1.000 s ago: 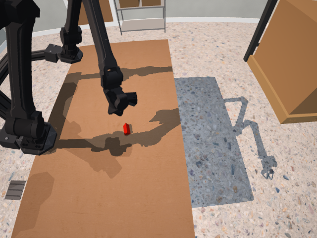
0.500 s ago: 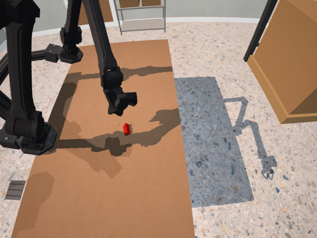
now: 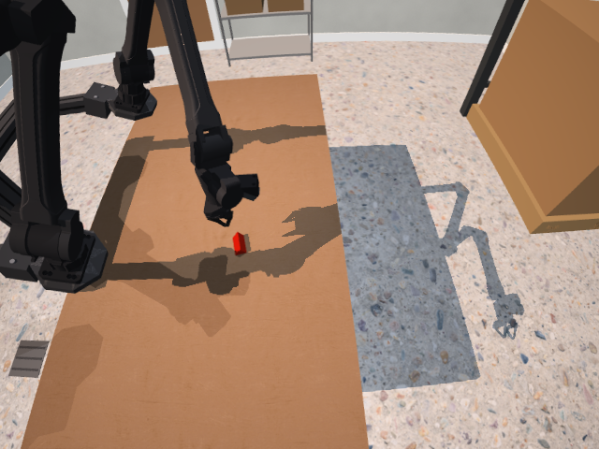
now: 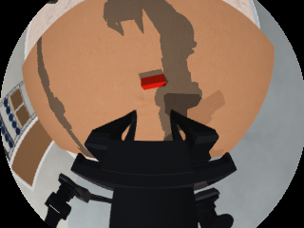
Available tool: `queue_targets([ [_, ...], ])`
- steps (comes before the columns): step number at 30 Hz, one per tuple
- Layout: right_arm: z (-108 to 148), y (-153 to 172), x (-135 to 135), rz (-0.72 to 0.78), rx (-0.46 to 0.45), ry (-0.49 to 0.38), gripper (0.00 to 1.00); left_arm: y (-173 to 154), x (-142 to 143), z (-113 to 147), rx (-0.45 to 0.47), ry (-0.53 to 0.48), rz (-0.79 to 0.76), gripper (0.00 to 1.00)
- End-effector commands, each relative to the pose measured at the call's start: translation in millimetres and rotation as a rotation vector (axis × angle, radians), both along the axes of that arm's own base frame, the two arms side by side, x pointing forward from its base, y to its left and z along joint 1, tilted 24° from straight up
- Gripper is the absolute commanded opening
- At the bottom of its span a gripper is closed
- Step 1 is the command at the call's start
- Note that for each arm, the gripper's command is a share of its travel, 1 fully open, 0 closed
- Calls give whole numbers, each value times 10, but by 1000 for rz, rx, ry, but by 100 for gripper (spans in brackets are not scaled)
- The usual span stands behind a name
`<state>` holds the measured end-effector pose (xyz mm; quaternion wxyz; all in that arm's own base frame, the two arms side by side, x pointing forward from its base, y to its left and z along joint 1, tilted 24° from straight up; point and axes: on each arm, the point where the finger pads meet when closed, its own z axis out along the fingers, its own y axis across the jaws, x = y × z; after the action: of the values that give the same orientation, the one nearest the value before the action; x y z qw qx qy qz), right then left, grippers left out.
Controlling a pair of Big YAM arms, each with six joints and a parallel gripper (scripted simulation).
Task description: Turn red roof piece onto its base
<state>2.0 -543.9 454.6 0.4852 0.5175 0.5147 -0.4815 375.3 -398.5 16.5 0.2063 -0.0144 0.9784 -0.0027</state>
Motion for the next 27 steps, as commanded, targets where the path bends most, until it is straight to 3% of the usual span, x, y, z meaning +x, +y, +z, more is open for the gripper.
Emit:
queue_targets([
  [1, 471, -2, -38, -3, -68, 7, 100, -48, -11, 102, -9, -6, -3, 100],
  [20, 471, -2, -38, -3, -68, 7, 100, -45, -9, 91, 33, -5, -93, 100],
  [27, 471, -2, -38, -3, -68, 7, 100, -44, -5, 77, 77, -5, -191, 100],
])
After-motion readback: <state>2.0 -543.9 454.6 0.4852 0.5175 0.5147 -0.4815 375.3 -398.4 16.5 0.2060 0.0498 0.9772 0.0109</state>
